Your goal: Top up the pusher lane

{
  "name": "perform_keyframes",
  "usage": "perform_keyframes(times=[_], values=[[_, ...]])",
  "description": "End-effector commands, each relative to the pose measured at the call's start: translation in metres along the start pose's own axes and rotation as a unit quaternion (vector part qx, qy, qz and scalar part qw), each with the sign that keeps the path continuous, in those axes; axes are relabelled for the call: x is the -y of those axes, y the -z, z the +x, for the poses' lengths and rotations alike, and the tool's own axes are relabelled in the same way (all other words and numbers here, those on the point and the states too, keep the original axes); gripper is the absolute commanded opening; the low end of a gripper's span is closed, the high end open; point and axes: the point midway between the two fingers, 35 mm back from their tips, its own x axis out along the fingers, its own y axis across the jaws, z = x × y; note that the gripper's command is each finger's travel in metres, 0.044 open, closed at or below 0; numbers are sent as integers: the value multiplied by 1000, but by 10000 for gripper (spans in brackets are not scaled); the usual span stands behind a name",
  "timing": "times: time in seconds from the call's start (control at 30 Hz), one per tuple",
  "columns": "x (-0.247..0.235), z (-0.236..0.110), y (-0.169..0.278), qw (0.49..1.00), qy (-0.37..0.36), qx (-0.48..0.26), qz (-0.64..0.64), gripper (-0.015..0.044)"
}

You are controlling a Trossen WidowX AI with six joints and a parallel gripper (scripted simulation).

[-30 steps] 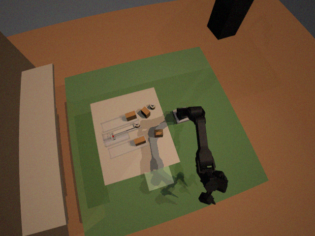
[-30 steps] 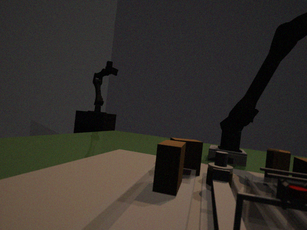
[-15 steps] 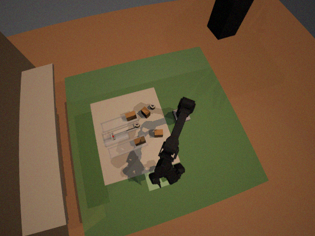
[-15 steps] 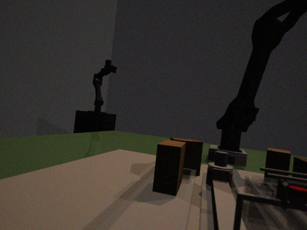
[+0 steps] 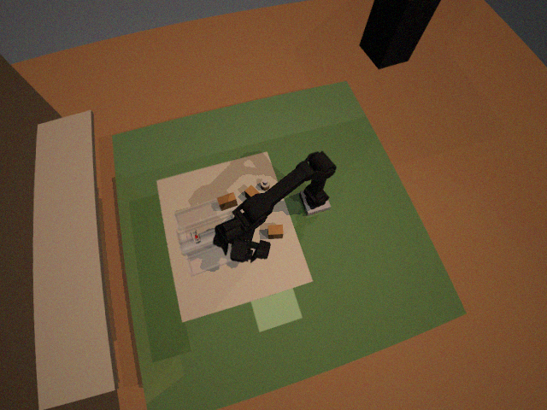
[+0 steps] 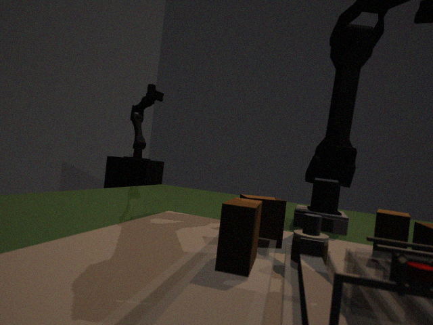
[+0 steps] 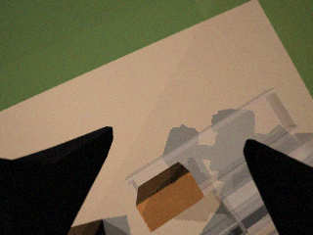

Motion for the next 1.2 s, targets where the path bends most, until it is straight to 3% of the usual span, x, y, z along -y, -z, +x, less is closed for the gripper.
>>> perform_keyframes(times=[0.0,0.3,0.6,0.83,1.17], values=[[32,-17,61,995,31,-52,79,440],[57,-67,206,945,77,-165,273,440],[10,-121,328,844,83,-253,466,440],[3,-123,335,835,82,-258,479,440],[-4,-97,352,835,82,-258,479,440]])
